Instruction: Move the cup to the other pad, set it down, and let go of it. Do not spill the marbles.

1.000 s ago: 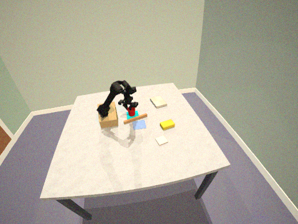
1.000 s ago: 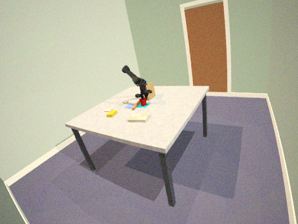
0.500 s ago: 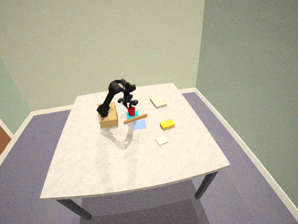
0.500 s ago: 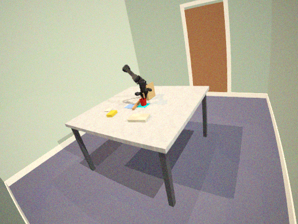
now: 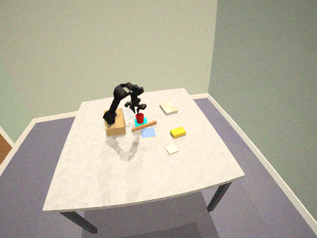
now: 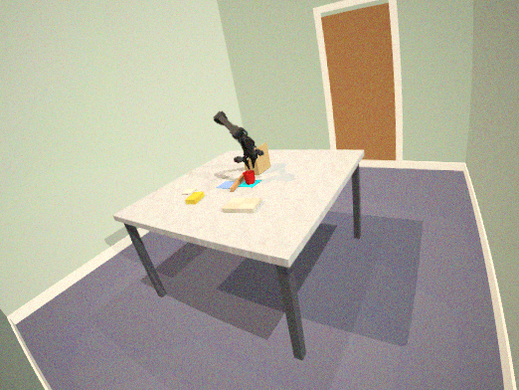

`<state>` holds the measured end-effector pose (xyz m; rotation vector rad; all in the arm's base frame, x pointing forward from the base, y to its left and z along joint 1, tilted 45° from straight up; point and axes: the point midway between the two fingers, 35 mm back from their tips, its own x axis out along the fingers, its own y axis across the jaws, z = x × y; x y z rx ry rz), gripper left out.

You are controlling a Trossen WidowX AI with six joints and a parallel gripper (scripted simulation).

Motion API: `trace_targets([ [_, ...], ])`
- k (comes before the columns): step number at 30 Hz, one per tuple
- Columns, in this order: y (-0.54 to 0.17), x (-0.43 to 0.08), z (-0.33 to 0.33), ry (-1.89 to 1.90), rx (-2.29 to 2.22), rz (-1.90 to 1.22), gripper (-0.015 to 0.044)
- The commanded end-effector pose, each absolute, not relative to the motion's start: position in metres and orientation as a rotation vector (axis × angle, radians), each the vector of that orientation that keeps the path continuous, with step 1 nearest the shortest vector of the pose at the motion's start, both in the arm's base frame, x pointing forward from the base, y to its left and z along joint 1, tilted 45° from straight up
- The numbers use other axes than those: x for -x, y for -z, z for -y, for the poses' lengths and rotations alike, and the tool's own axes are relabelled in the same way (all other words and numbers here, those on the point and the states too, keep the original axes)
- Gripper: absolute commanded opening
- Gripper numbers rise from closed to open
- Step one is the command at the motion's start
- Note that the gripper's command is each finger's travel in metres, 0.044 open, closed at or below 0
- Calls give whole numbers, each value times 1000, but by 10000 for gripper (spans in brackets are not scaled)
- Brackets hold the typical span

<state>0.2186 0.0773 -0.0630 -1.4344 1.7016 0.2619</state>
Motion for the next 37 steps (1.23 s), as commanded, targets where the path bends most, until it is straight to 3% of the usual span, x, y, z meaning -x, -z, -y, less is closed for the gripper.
trace_targets([
  [1, 58, -219, -82, -263, 1424, -1698, 128],
  [2, 58, -218, -82, -263, 1425, -1698, 128],
  [14, 56, -219, -84, -263, 1433, -1700, 440],
  [37, 18, -216, -120, -266, 1434, -1696, 440],
])
